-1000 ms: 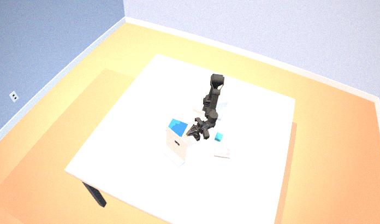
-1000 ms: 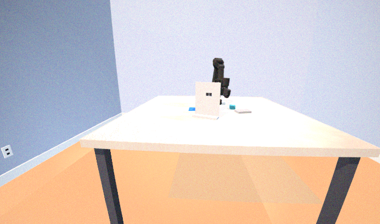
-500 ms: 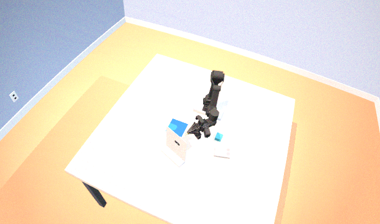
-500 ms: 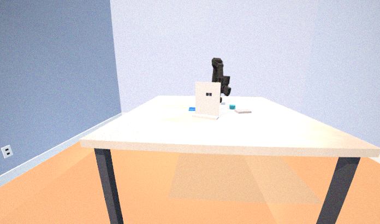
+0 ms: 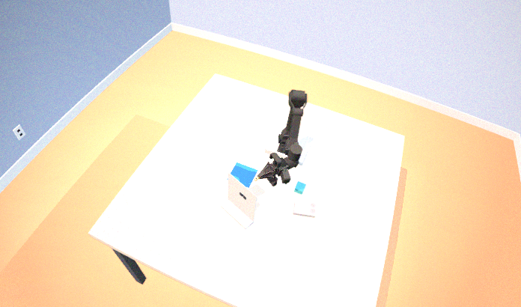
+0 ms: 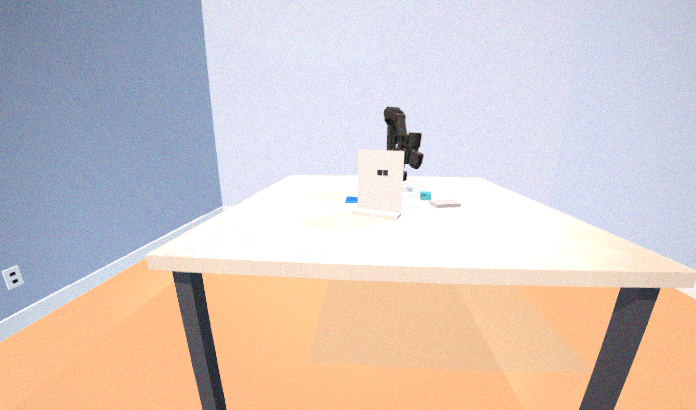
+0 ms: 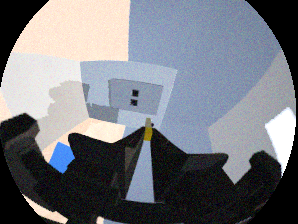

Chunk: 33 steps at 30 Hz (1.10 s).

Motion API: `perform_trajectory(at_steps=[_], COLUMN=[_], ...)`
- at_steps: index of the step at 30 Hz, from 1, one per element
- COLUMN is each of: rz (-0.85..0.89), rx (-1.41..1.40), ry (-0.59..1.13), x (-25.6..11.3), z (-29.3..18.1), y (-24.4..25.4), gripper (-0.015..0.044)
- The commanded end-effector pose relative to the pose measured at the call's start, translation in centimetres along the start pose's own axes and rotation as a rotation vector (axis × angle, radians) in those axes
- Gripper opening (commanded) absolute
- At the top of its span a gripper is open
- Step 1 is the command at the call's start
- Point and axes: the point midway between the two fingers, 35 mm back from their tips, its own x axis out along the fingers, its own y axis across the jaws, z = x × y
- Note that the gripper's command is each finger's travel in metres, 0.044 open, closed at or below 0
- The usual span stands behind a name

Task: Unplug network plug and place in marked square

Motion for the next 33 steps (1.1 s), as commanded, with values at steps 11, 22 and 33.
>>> perform_trajectory(at_steps=[11,22,33], rz=[0.001,0.097,0.222], rx=[0.005,-0.097,-0.181], ry=[0.003,-0.005,-0.018], x=[-0.7,1.5,3.3], z=[-0.7,-2.2,-4.5], y=[-1.9,-0.6,1.0], gripper=[0.0000,0.0000,0.0000])
